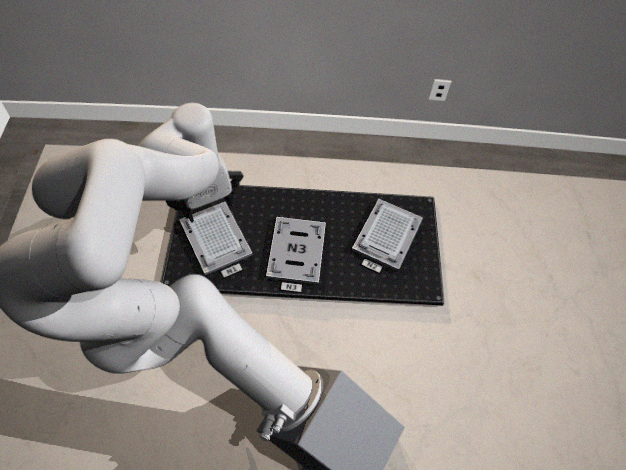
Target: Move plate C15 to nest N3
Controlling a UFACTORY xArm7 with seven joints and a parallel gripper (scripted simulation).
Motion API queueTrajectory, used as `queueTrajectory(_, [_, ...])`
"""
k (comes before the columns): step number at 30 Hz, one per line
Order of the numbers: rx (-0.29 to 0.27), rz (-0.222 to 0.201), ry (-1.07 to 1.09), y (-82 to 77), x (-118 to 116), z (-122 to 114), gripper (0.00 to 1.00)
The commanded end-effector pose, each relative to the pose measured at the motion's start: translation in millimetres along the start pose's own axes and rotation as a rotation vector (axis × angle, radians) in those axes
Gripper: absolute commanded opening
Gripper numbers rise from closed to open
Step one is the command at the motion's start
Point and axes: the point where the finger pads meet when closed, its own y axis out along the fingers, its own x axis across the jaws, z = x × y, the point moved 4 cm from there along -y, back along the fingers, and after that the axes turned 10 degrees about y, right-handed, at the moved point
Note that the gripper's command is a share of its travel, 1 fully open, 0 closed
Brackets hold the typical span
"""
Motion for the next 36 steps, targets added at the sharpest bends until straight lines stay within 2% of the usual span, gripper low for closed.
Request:
queueTrajectory(1, [0.005,-0.001,-0.001,-1.3,0.3,1.2,1.00])
queueTrajectory(5, [0.004,-0.001,-0.001,-1.4,0.3,1.3,1.00])
queueTrajectory(36, [0.004,0.000,-0.001,47.1,0.3,1.2,1.00])
